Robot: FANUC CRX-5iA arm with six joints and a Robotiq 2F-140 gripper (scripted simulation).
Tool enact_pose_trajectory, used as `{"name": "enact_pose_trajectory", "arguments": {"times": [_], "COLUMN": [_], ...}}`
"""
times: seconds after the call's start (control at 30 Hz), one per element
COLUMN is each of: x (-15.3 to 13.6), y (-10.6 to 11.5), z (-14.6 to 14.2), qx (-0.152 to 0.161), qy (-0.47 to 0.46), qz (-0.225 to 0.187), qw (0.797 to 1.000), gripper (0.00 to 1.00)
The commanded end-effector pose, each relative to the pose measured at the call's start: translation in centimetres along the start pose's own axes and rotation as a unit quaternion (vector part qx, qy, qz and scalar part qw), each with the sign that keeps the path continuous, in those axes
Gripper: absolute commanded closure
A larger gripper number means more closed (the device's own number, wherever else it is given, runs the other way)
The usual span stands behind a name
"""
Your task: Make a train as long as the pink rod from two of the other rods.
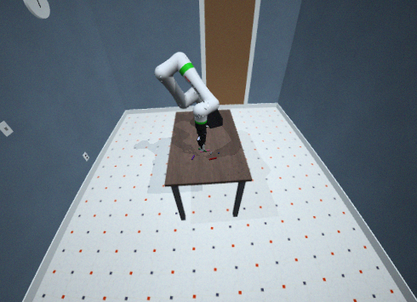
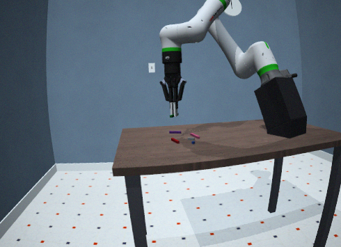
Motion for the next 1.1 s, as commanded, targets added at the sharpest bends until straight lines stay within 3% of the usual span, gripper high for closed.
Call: {"name": "enact_pose_trajectory", "arguments": {"times": [0.0,0.17,0.23,0.67,1.07], "x": [0.0,-2.2,-5.5,-14.9,-15.2], "y": [0.0,0.0,0.0,0.1,0.1], "z": [0.0,1.0,2.7,9.7,10.0], "qx": [0.000,-0.001,-0.002,0.000,0.000], "qy": [0.000,-0.018,-0.045,-0.134,-0.137], "qz": [0.000,-0.001,-0.002,0.000,0.000], "qw": [1.000,1.000,0.999,0.991,0.991], "gripper": [0.97,0.97,0.97,0.97,0.97]}}
Point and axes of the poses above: the point where the finger pads meet when closed, its own y axis back along the fingers, its own z axis across the jaws, x = y × z, the point moved 6 cm from there along y, back along the fingers, and after that the axes turned 5 degrees about y, right-handed, at the moved point
